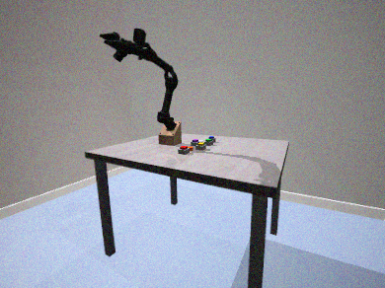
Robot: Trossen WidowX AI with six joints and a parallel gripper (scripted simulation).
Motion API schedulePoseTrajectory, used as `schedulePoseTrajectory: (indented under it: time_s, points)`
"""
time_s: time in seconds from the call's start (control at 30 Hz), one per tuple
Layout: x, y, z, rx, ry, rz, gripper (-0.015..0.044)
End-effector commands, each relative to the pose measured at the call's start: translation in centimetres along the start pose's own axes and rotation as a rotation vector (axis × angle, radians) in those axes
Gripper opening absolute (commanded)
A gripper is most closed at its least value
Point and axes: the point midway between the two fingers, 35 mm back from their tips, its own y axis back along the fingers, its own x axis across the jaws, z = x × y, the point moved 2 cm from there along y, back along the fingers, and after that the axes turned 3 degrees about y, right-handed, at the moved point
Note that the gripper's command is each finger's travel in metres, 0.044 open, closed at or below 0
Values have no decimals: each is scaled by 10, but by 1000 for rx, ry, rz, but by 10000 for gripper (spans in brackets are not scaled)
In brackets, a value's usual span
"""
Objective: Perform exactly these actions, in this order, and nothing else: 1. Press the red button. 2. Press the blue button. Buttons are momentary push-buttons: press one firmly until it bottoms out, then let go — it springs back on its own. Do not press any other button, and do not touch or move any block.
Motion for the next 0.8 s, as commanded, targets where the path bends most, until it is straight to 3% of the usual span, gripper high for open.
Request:
schedulePoseTrajectory:
  time_s: [0.0, 0.13, 0.3, 0.43, 0.6, 0.77]
  points:
    - [-1, -1, 1, -3, 5, -4, 400]
    - [-24, -17, 32, -66, 126, -111, 400]
    - [-91, -35, 94, -171, 394, -392, 400]
    - [-163, -27, 136, -166, 667, -693, 400]
    - [-253, 14, 169, 16, 1045, -1089, 400]
    - [-319, 77, 183, 368, 1402, -1405, 400]
